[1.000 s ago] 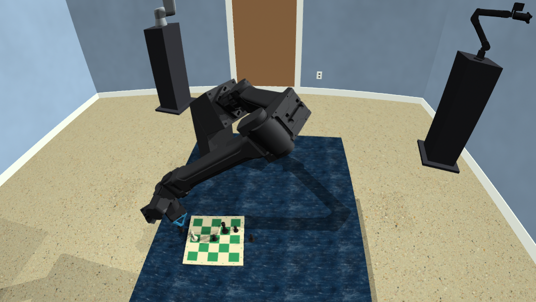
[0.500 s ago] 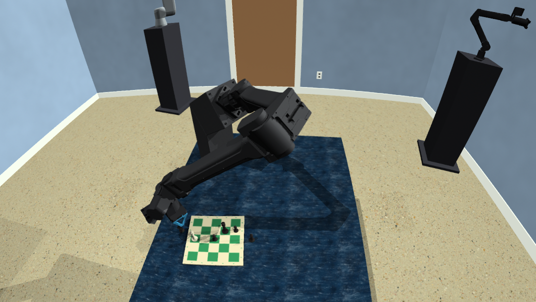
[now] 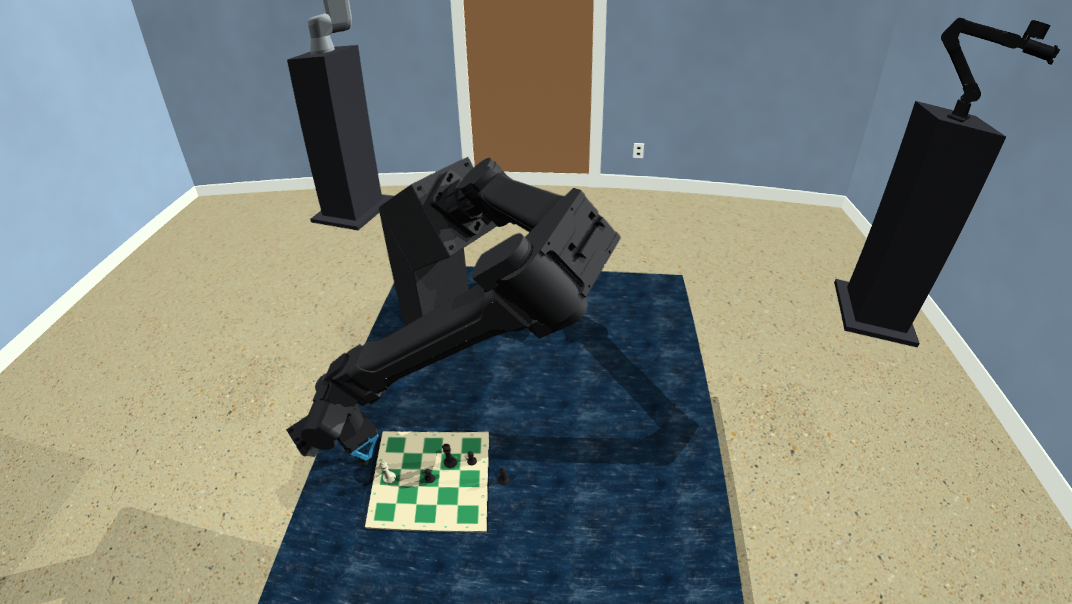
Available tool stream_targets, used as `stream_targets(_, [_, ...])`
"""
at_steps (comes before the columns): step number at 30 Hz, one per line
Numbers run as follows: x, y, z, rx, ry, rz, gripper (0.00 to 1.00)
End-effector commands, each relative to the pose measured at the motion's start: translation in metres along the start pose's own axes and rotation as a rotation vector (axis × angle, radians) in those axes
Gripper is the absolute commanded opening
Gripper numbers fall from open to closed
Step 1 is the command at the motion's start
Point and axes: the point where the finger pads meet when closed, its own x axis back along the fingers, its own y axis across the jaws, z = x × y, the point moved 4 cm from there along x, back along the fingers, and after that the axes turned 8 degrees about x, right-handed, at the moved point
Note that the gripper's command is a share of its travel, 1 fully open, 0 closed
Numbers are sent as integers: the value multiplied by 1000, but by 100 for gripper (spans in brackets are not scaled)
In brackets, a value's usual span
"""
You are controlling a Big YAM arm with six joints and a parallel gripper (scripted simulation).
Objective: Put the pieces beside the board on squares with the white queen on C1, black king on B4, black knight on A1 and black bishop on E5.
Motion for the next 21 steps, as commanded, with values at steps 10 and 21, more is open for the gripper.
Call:
stream_targets(10, [-16,-1,-2,-21,-4,-3,35])
stream_targets(21, [-11,-4,-4,-32,-11,-1,35])
